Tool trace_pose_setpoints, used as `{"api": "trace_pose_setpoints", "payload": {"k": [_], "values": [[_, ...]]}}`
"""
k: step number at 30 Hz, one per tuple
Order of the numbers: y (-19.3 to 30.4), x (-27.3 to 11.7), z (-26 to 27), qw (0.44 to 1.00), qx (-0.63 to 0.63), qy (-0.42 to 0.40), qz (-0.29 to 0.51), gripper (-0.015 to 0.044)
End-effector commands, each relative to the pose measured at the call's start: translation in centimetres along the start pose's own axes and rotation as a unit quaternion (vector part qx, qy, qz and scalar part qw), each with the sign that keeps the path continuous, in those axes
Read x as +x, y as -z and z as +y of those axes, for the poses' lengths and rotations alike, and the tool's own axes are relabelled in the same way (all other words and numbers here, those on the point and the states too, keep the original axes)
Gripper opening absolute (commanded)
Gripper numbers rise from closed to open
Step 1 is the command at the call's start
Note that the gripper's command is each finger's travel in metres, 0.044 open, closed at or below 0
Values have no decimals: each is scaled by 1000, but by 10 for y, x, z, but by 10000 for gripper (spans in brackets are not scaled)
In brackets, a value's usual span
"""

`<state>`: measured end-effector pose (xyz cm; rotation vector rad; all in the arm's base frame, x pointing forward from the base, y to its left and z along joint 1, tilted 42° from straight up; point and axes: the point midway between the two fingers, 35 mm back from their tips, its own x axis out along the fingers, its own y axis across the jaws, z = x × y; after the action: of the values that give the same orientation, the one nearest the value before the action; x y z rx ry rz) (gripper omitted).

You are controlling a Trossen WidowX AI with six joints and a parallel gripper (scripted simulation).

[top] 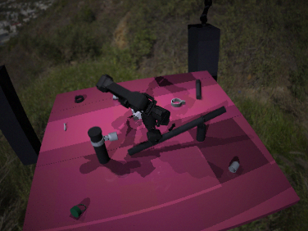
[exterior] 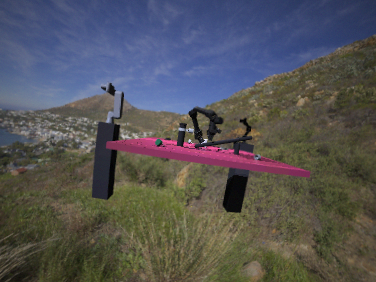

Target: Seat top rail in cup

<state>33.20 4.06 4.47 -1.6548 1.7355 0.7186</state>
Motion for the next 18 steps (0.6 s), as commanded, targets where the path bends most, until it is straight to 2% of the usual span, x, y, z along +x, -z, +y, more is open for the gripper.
{"api": "trace_pose_setpoints", "payload": {"k": [1, 18], "values": [[1, 8, 2, 1000, -4, -3, 3, 440], [1, 36, 1, 1000, -4, -3, 4, 440]]}}
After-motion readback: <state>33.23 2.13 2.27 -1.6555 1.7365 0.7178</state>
